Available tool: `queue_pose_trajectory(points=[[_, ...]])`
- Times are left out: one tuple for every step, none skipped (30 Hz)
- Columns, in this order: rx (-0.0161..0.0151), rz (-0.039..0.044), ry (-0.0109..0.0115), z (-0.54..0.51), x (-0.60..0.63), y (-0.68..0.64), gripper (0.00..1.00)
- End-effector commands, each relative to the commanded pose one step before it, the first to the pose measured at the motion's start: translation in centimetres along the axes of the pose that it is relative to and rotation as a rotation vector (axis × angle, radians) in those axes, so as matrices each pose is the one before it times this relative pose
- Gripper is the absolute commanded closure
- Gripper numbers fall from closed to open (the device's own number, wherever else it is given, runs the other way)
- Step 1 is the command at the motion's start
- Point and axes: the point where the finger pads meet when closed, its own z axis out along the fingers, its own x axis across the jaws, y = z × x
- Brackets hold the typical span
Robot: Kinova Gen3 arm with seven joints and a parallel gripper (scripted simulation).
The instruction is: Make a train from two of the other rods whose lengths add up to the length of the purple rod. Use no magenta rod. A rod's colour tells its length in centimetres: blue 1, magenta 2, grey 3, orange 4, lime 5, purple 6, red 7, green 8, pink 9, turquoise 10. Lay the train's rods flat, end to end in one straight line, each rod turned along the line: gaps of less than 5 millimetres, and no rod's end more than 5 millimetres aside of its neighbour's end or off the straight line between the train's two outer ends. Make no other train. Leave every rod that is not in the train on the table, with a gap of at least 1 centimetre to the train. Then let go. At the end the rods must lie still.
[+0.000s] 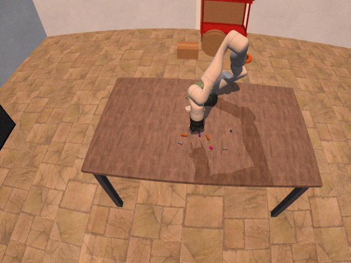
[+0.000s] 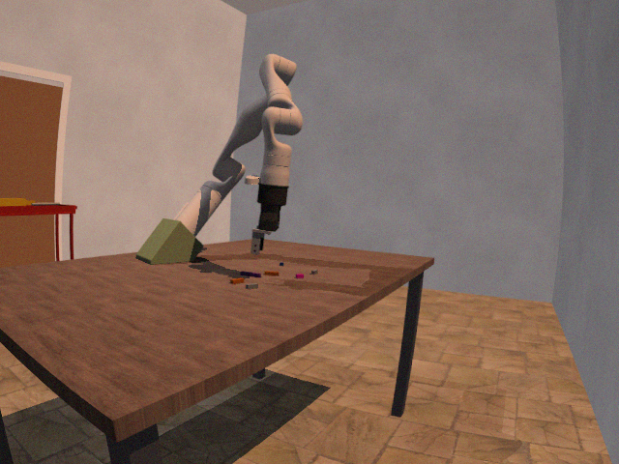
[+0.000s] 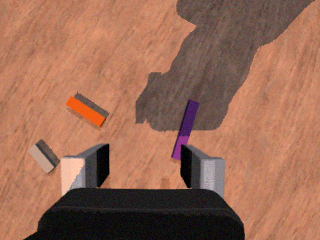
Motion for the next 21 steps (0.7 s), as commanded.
queue_pose_trajectory(points=[[-0.01364, -0.05732, 0.00307, 0.172, -1.097, -0.212, 0.0], [-0.0023, -0.03876, -0.00247, 0.014, -0.457, -0.008, 0.0], [-0.00226, -0.0378, -0.00263, 0.012, -0.45, -0.021, 0.0], [-0.00221, -0.03681, -0.00278, 0.011, -0.441, -0.033, 0.0], [-0.00214, -0.03578, -0.00292, 0.009, -0.431, -0.045, 0.0], [-0.00206, -0.03471, -0.00303, 0.008, -0.421, -0.056, 0.0], [-0.00196, -0.03362, -0.00313, 0.006, -0.409, -0.066, 0.0], [-0.00186, -0.0325, -0.00321, 0.005, -0.396, -0.075, 0.0], [-0.00175, -0.03136, -0.00327, 0.004, -0.383, -0.083, 0.0], [-0.00163, -0.03019, -0.00331, 0.003, -0.369, -0.09, 0.0], [-0.00151, -0.029, -0.00332, 0.002, -0.354, -0.096, 0.0], [-0.00139, -0.0278, -0.00332, 0.001, -0.339, -0.101, 0.0], [-0.00127, -0.02658, -0.0033, 0.0, -0.324, -0.105, 0.0], [-0.00115, -0.02535, -0.00326, -0.001, -0.308, -0.108, 0.0], [0.0, 0.0, 0.0, 0.0, 0.0, 0.0, 0.0], [0.0, 0.0, 0.0, 0.0, 0.0, 0.0, 0.0], [-0.00103, -0.02412, -0.0032, -0.002, -0.292, -0.11, 0.0], [-0.00092, -0.02288, -0.00312, -0.002, -0.276, -0.11, 0.0], [-0.00082, -0.02163, -0.00303, -0.003, -0.26, -0.11, 0.0], [-0.00072, -0.02039, -0.00293, -0.003, -0.244, -0.109, 0.0], [-0.00063, -0.01915, -0.00281, -0.003, -0.228, -0.107, 0.0]])
